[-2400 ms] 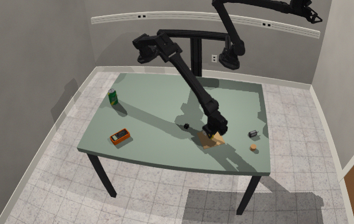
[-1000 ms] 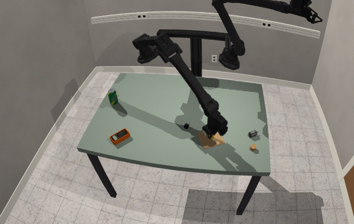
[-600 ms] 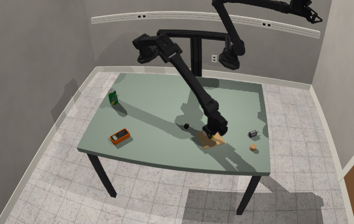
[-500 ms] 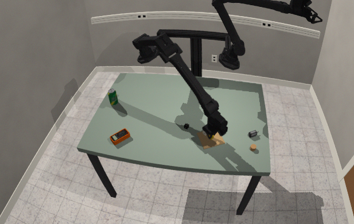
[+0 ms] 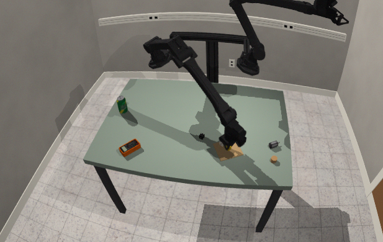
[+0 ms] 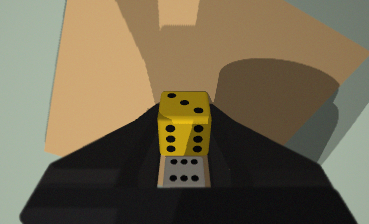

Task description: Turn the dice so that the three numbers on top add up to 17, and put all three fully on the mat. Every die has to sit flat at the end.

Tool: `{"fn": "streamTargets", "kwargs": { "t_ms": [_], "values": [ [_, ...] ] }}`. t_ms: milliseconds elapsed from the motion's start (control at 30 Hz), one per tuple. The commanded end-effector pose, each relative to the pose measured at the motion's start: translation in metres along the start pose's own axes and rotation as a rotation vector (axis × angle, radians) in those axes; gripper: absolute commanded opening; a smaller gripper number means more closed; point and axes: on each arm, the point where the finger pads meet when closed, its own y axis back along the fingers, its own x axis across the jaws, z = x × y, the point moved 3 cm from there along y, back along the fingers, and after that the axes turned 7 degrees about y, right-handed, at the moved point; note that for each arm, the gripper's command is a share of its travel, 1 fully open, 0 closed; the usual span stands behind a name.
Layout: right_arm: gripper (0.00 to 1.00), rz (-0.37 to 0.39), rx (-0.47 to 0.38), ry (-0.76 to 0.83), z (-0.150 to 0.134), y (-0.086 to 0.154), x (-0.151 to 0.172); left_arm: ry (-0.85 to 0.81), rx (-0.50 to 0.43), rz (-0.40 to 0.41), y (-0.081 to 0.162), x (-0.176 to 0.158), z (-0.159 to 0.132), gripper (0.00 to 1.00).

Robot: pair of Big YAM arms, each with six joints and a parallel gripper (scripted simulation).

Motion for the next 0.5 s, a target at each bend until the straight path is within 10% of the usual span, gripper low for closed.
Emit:
{"fn": "streamTargets", "kwargs": {
  "t_ms": [0, 467],
  "values": [
    [0.24, -0.007, -0.035, -0.009, 0.0162, -0.0007, -0.011, 0.006, -0.06, 0.003, 0.0106, 0.0012, 0.0232, 1.0],
    [0.39, -0.007, -0.032, -0.009, 0.0146, -0.0011, -0.0106, 0.006, -0.06, 0.003, 0.0106, 0.0012, 0.0232, 1.0]
  ]
}}
